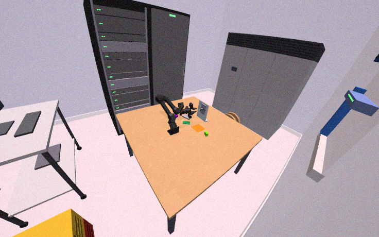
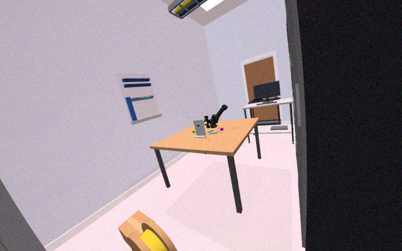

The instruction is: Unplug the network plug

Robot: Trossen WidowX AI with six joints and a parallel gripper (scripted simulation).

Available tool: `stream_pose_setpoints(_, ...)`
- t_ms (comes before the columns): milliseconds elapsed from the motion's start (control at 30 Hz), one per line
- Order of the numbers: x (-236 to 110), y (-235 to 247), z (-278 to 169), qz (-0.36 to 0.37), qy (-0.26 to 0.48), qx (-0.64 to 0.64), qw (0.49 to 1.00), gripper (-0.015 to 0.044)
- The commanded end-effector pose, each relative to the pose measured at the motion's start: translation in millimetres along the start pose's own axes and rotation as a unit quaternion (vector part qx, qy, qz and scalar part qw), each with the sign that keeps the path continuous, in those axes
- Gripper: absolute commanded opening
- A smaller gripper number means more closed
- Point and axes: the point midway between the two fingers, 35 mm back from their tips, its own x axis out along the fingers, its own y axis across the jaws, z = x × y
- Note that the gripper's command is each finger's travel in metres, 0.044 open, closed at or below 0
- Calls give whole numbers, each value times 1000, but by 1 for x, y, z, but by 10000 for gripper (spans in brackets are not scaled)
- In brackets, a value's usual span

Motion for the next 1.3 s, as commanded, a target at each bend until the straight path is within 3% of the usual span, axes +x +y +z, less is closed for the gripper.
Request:
stream_pose_setpoints(0,10,0,1,-1,2,-2,1000,156)
stream_pose_setpoints(1267,65,1,16,-3,0,-1,1000,156)
